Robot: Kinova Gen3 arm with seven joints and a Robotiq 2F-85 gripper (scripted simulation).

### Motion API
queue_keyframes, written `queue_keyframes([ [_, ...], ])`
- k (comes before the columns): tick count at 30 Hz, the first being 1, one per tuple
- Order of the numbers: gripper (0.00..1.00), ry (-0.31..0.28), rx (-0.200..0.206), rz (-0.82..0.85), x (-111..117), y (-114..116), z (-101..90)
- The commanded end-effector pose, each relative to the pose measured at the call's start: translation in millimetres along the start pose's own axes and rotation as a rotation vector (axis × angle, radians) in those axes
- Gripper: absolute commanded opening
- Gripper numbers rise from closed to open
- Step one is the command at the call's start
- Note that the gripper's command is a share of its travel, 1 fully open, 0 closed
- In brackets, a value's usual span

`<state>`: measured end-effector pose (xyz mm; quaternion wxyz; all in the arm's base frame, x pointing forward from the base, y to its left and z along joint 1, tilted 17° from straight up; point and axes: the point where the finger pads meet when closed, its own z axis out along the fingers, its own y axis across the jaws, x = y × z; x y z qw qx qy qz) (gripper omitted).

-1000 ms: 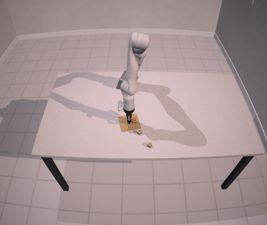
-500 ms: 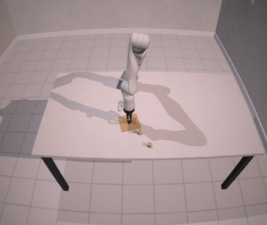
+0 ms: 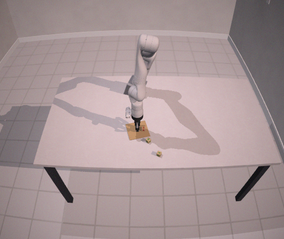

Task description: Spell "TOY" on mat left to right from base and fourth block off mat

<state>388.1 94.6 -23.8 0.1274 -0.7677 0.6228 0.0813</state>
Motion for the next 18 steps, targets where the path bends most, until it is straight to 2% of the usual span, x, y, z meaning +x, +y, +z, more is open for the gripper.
queue_keyframes([
  [1, 0.21, 0.000, 0.001, 0.000, 0.2, -0.4, 0.0],
  [18, 0.21, 0.000, 0.001, 0.000, 0.2, -0.4, 3.5],
])
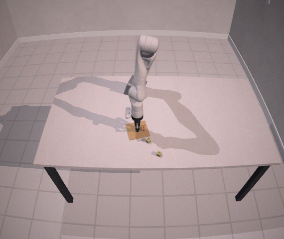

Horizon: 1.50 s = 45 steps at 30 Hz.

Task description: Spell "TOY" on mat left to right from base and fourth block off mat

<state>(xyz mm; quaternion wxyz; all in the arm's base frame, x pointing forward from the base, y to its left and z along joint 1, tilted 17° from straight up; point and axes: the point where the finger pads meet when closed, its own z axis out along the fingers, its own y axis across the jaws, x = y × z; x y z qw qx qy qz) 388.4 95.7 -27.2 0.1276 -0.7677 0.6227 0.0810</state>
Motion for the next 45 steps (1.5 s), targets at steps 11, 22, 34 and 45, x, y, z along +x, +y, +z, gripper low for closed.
queue_keyframes([
  [11, 0.21, 0.000, 0.001, 0.000, 0.3, -0.2, -0.1],
  [22, 0.21, 0.000, 0.001, 0.000, 0.3, -0.2, -0.1],
  [34, 0.21, 0.000, 0.001, 0.000, 0.3, -0.2, -0.1],
  [45, 0.33, 0.000, 0.001, 0.000, 0.3, -0.2, -0.1],
])
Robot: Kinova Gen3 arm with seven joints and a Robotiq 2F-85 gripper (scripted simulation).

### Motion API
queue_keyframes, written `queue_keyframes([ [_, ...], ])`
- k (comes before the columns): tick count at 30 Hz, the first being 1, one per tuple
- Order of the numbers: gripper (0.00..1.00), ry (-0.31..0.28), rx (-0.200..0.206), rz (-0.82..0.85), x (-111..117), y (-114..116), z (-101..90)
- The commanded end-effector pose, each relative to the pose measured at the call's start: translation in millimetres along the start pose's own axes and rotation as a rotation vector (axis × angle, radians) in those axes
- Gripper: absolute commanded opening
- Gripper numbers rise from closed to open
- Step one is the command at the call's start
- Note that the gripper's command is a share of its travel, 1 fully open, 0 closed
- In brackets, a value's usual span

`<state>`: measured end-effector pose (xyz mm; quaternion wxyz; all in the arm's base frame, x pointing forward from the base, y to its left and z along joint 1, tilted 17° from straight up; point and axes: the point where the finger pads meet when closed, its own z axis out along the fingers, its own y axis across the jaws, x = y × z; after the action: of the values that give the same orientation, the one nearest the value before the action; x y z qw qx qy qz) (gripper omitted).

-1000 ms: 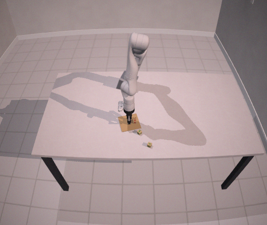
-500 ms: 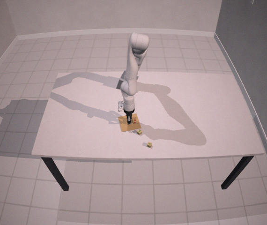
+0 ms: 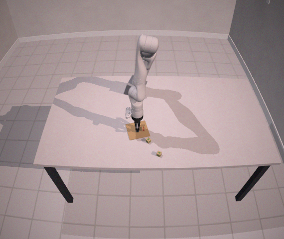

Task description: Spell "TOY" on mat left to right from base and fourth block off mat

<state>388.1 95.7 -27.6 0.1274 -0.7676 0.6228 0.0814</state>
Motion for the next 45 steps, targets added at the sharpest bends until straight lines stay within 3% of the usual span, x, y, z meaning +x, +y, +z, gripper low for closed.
queue_keyframes([
  [1, 0.33, 0.000, 0.001, 0.000, 0, -1, -0.5],
  [6, 0.41, 0.000, 0.001, 0.000, 0, -1, -0.5],
  [21, 0.41, 0.000, 0.001, 0.000, 0, -1, -4.0],
  [39, 0.41, 0.000, 0.001, 0.000, 0, 0, -76.7],
  [45, 0.41, 0.000, 0.001, 0.000, 0, 0, -89.8],
])
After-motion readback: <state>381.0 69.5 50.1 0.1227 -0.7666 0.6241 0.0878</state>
